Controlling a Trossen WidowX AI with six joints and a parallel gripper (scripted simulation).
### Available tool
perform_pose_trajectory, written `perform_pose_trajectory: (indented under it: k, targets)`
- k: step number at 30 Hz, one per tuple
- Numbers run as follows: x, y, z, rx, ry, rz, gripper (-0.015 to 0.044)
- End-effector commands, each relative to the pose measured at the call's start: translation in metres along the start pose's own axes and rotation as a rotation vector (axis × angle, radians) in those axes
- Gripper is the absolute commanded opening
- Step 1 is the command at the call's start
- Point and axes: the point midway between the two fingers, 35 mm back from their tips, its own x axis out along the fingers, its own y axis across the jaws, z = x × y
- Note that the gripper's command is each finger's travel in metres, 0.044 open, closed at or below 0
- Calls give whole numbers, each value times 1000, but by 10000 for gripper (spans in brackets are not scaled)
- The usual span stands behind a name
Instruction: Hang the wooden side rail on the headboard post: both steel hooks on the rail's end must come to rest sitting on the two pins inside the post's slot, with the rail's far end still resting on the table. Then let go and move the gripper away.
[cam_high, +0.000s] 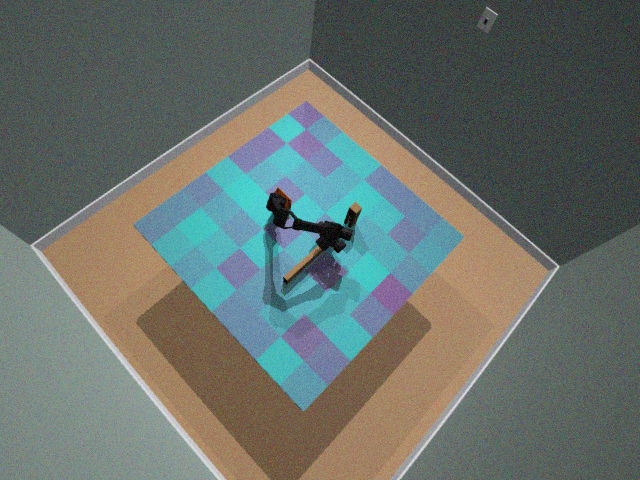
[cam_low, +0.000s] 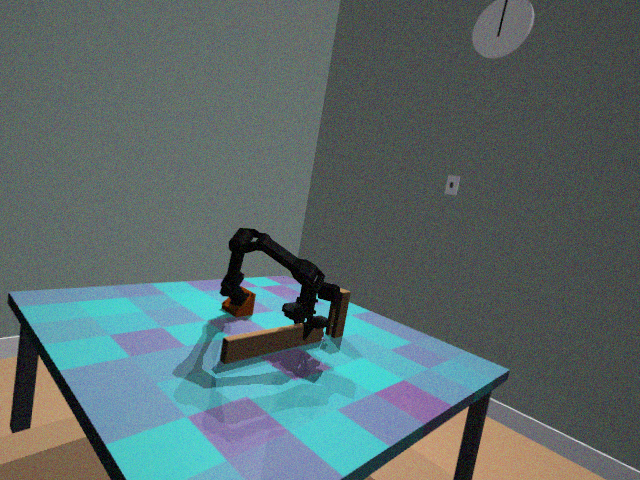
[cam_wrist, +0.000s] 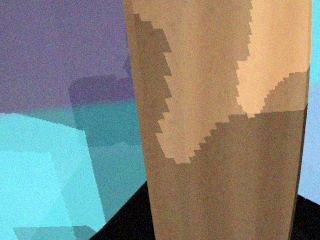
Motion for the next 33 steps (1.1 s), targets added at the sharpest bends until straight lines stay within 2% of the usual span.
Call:
perform_pose_trajectory:
  k: [1, 33]
  targets:
    - [0, -3, 0, -4, -3, -2, 0]
    - [-2, -5, 1, -4, -3, -2, 0]
